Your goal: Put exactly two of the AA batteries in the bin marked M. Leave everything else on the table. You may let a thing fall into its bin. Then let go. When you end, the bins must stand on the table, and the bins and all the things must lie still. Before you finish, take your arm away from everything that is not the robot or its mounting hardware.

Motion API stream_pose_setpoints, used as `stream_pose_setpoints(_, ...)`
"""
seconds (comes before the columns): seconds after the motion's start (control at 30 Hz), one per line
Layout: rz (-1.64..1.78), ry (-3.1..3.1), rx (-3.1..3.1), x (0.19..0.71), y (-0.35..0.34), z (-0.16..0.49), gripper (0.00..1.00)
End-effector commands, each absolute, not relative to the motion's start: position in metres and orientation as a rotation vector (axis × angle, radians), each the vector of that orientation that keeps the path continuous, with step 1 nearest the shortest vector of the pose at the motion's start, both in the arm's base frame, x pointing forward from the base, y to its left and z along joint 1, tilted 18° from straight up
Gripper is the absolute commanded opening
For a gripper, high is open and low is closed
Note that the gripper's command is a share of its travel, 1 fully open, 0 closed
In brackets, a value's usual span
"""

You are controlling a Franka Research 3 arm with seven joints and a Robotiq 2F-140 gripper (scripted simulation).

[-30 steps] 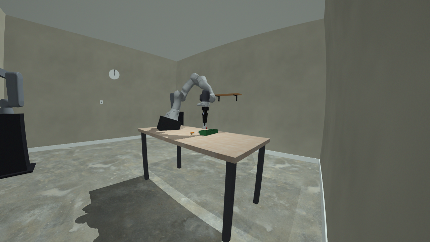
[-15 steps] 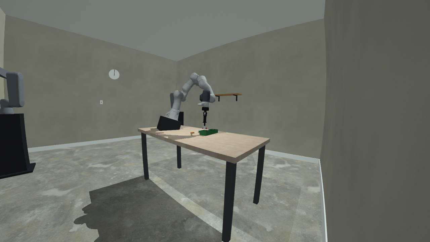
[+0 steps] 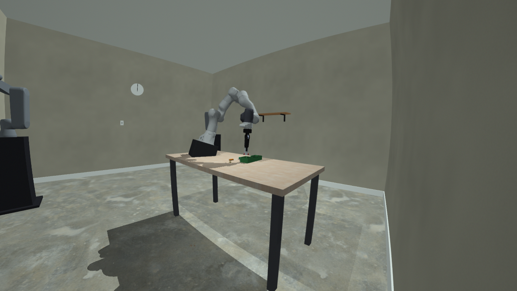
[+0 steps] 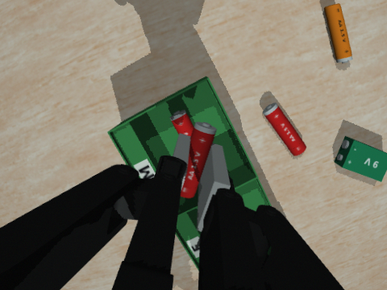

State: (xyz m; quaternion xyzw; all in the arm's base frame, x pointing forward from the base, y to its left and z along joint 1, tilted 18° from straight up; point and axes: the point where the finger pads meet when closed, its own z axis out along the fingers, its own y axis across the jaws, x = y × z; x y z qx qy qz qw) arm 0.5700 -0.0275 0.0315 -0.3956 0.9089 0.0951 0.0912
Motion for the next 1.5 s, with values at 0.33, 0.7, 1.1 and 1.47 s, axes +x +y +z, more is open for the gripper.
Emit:
stream_pose_setpoints(0.33,0.232,2.459,-1.563,0.5734,-0.0289,0.0335,0.05)
stream_pose_setpoints(0.7,0.203,2.302,-1.756,0.5730,-0.0290,0.0334,0.05)
stream_pose_setpoints(1.1,0.173,2.126,-1.930,0.5718,-0.0293,0.0332,0.05)
stream_pose_setpoints(1.47,0.147,1.986,-2.044,0.5713,-0.0294,0.0331,0.05)
